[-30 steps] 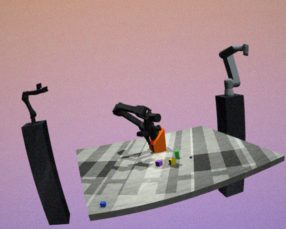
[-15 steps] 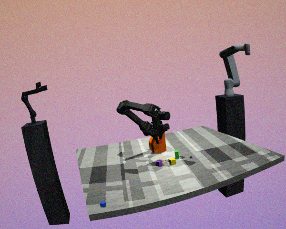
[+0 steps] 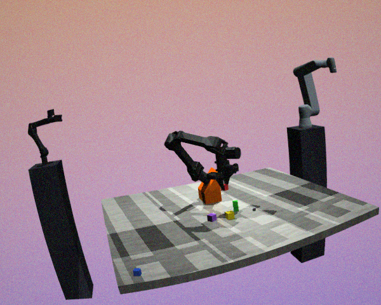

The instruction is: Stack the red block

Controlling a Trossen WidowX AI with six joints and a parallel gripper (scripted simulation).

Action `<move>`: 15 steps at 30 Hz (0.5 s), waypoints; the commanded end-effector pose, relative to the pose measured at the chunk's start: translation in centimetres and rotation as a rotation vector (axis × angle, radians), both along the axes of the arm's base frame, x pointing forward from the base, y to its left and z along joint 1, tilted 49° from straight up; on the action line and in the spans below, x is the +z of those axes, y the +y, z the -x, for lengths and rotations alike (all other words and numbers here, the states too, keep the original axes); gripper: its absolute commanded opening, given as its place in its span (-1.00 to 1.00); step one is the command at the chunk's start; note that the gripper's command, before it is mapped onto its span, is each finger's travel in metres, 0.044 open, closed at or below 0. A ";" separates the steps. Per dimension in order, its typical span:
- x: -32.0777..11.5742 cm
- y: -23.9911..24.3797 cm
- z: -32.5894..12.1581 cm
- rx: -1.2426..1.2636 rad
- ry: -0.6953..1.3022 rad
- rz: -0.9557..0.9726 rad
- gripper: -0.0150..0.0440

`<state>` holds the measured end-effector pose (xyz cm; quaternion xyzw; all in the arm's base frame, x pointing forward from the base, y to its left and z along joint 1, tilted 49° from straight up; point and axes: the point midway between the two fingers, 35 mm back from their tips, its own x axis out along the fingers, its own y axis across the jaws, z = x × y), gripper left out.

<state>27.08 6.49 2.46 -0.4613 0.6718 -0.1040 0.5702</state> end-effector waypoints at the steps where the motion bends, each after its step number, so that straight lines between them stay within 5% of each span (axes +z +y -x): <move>1: -1.7 1.3 -0.5 -0.002 0.000 -0.001 -0.49; 15: -5.1 1.3 -1.1 -0.004 0.000 0.002 -0.49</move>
